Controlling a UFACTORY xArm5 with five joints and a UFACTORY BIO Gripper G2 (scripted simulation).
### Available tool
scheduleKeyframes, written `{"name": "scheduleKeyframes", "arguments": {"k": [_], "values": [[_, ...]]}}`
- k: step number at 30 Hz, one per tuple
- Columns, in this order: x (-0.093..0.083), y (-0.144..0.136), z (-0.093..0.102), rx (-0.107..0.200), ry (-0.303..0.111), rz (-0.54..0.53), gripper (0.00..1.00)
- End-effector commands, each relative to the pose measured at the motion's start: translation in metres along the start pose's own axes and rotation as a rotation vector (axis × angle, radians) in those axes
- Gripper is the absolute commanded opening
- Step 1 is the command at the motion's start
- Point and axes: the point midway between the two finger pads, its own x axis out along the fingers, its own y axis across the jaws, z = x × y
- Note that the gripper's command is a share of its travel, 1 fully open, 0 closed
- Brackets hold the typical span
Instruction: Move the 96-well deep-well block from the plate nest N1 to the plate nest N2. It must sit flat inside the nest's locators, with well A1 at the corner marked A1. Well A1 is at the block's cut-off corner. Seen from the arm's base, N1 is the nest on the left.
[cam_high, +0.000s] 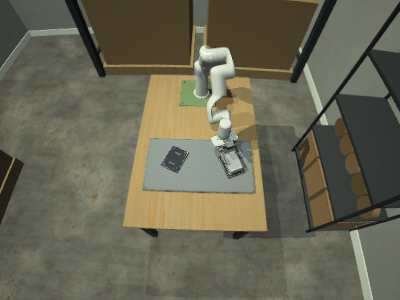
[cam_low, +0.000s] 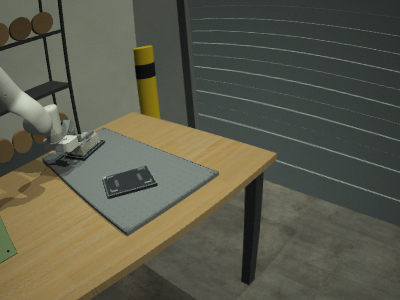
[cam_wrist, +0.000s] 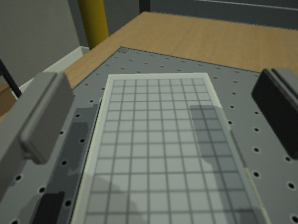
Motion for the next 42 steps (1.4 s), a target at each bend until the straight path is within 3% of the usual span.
{"name": "scheduleKeyframes", "arguments": {"k": [1, 16, 42], "values": [[0.001, 0.000, -0.007, 0.000, -0.005, 0.000, 0.37], [0.001, 0.000, -0.029, 0.000, -0.004, 0.000, 0.37], [0.001, 0.000, -0.035, 0.000, -0.004, 0.000, 0.37]]}}
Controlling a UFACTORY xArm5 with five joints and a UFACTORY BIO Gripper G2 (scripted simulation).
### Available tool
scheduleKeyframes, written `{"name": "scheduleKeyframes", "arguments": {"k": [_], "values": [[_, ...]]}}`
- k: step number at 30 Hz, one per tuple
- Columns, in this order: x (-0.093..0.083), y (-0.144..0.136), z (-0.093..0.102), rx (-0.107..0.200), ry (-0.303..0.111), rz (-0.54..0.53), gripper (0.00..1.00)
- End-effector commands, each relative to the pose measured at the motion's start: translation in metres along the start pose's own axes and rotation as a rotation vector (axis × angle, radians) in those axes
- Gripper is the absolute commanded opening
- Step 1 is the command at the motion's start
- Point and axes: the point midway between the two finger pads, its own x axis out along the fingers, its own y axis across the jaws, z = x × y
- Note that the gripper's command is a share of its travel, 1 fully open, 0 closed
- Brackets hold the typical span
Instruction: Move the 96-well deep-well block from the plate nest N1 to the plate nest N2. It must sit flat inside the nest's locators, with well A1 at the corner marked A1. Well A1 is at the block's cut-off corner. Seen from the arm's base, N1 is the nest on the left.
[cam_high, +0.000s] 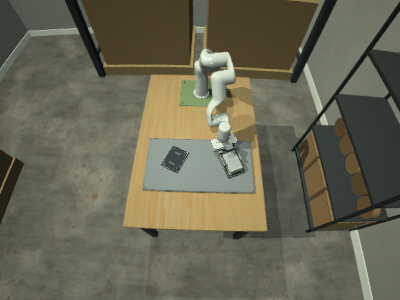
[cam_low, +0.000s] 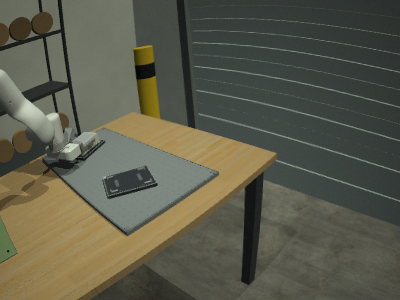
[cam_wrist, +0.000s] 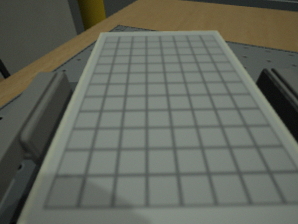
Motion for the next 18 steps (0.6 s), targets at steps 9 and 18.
{"name": "scheduleKeyframes", "arguments": {"k": [9, 18], "values": [[0.001, 0.000, -0.007, 0.000, -0.004, 0.000, 0.37], [0.001, 0.000, -0.011, 0.000, -0.004, 0.000, 0.37]]}}
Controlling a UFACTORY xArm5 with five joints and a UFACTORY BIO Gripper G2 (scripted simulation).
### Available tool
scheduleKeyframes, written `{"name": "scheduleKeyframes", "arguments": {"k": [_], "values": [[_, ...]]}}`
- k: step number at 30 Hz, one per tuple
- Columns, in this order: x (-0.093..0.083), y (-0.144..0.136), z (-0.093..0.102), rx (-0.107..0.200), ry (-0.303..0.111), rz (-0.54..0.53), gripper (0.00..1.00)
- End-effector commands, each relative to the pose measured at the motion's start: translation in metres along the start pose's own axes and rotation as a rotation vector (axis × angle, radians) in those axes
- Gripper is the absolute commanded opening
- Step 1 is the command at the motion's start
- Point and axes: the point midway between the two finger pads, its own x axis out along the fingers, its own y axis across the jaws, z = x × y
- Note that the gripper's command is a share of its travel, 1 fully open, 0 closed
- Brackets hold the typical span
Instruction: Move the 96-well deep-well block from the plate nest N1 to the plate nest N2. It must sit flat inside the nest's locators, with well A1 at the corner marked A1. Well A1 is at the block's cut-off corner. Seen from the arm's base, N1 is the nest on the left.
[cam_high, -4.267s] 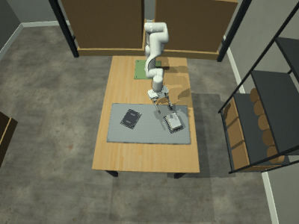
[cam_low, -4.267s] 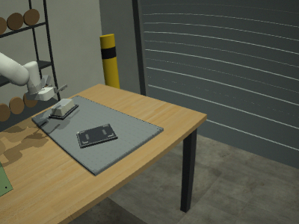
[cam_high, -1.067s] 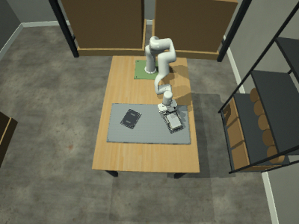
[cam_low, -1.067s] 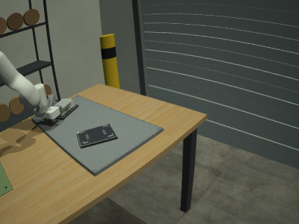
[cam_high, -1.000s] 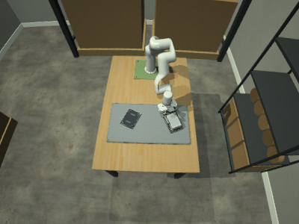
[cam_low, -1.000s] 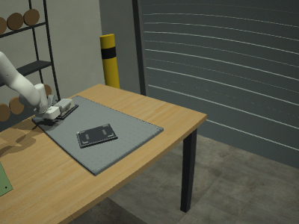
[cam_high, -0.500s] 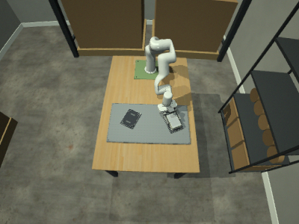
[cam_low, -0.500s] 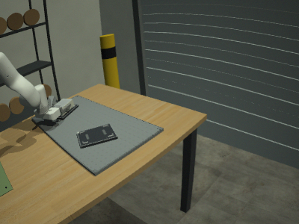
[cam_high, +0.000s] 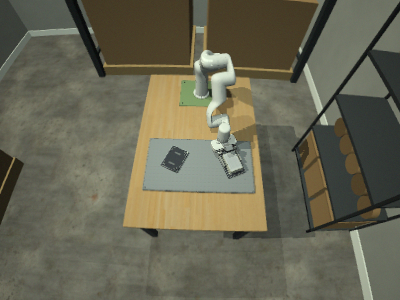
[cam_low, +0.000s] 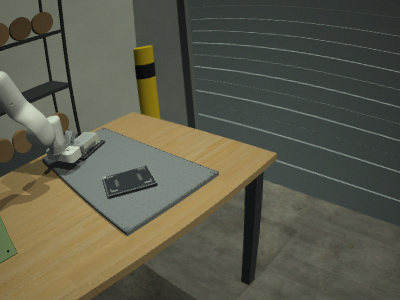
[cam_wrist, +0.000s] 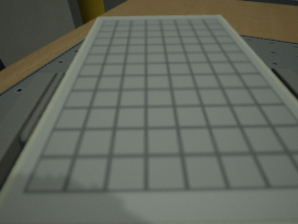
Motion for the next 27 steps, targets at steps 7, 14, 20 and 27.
{"name": "scheduleKeyframes", "arguments": {"k": [7, 14, 20, 27], "values": [[0.0012, -0.0001, -0.0034, 0.000, -0.004, 0.000, 0.37], [0.0012, -0.0001, -0.0035, 0.000, -0.004, 0.000, 0.37], [0.0012, -0.0001, -0.0034, 0.000, -0.004, 0.000, 0.37], [0.0012, -0.0001, -0.0034, 0.000, -0.004, 0.000, 0.00]]}}
